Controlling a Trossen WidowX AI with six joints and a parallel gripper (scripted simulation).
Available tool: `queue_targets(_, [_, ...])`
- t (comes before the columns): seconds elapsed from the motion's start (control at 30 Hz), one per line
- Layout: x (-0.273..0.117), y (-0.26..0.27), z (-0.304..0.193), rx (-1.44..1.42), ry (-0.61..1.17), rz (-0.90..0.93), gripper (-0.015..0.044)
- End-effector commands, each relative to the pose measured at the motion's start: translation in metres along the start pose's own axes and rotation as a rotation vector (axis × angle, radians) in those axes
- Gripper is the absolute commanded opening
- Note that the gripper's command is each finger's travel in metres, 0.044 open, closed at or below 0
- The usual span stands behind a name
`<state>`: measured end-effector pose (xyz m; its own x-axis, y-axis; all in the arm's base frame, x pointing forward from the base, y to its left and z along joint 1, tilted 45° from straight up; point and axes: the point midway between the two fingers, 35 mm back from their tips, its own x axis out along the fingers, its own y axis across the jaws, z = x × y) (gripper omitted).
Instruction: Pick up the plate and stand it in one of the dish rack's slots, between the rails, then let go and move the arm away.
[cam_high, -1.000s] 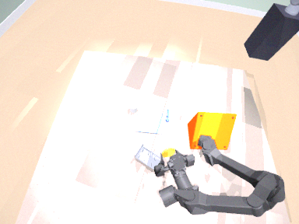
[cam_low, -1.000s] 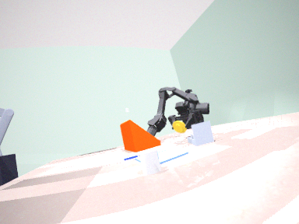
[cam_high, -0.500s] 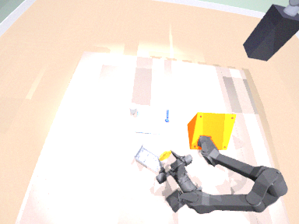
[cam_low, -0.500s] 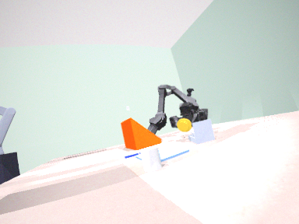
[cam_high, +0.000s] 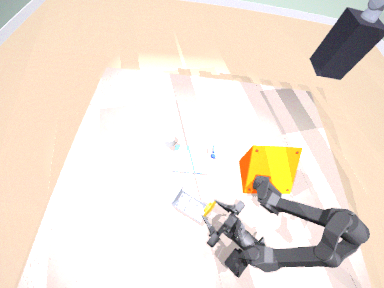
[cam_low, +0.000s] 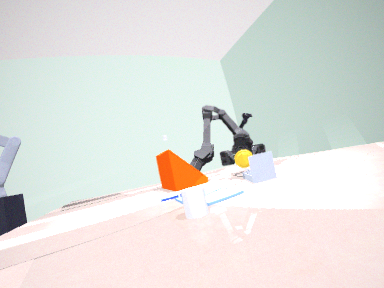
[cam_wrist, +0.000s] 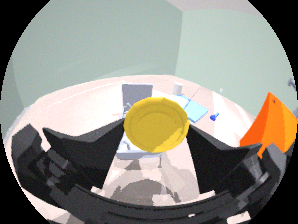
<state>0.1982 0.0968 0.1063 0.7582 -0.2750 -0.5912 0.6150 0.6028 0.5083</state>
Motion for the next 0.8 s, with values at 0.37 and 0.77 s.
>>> queue_targets(0.37, [-0.017, 0.008, -0.005, 0.004, -0.091, 0.215, 0.0])
queue_targets(0.77, [-0.006, 0.012, -0.004, 0.004, -0.084, 0.211, 0.0])
